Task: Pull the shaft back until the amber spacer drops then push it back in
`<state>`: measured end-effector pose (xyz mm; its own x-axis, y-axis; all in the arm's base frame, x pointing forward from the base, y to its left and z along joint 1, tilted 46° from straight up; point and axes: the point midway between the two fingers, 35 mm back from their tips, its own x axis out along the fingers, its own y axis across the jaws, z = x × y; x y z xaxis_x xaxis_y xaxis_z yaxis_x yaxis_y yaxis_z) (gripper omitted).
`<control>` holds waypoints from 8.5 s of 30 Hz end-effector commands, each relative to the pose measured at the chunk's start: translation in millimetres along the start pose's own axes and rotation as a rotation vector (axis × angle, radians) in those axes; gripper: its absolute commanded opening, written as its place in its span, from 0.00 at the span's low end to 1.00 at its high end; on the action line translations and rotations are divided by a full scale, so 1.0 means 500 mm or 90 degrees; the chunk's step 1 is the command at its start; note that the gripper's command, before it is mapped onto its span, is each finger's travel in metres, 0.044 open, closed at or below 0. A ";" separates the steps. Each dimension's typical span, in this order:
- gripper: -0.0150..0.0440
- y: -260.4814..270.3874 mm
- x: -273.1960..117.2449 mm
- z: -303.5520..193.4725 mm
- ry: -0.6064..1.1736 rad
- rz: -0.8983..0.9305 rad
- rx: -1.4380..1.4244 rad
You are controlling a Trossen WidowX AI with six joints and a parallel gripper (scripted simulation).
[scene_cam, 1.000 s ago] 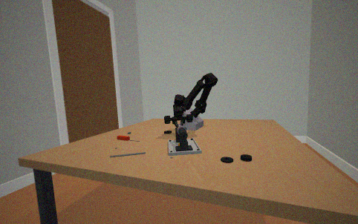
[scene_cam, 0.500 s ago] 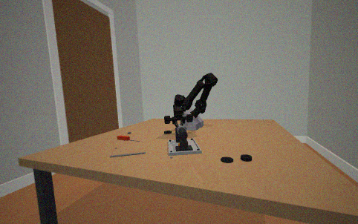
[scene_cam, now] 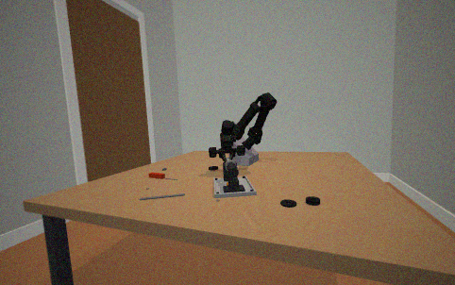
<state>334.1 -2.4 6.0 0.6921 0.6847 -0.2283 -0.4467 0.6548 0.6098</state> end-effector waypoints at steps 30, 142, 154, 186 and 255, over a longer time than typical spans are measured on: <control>0.25 0.000 0.003 0.006 -0.003 0.000 -0.010; 0.25 0.001 0.028 0.032 -0.003 0.000 -0.011; 0.25 0.001 0.035 0.038 -0.003 0.000 -0.011; 0.25 0.002 0.051 0.055 -0.004 0.000 -0.011; 0.25 0.003 0.087 0.092 -0.004 0.001 -0.011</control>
<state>386.8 12.8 29.6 0.6956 0.6819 -0.2263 -0.4536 0.6611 0.5976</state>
